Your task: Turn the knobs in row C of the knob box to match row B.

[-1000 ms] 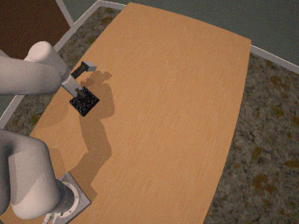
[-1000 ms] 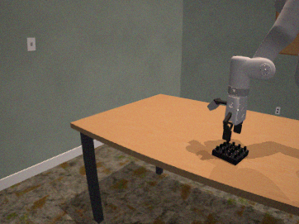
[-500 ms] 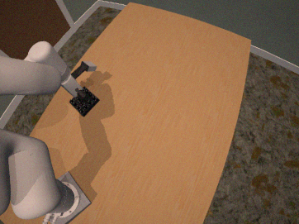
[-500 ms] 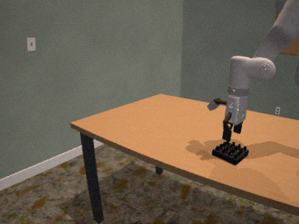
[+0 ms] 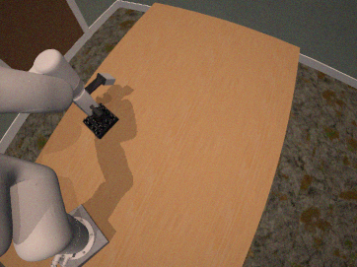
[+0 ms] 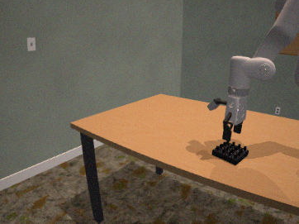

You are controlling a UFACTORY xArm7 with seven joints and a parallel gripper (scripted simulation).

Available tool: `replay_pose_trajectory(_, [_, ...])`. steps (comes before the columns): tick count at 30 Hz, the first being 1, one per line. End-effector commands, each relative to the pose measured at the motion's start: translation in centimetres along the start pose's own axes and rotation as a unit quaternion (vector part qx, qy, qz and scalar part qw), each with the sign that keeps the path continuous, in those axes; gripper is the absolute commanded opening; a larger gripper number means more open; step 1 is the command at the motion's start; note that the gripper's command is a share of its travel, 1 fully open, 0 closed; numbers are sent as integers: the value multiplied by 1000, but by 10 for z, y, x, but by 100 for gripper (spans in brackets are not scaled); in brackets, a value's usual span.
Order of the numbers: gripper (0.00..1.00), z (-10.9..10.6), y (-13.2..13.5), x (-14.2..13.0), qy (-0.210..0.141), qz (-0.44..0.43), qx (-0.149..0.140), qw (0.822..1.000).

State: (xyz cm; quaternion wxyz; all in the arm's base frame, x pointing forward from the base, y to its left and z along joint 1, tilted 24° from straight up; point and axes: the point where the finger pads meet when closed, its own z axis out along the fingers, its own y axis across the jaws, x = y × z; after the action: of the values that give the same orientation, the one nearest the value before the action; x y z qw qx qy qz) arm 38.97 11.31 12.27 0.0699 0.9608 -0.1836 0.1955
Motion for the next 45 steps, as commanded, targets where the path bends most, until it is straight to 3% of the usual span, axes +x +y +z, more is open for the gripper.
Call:
replay_pose_trajectory(1, [100, -1, -1, 1, 1, 0, 1, 1000])
replay_pose_trajectory(32, [100, -1, -1, 0, 1, 0, 1, 1000])
replay_pose_trajectory(45, [100, 0, -2, -12, 2, 0, 0, 1000])
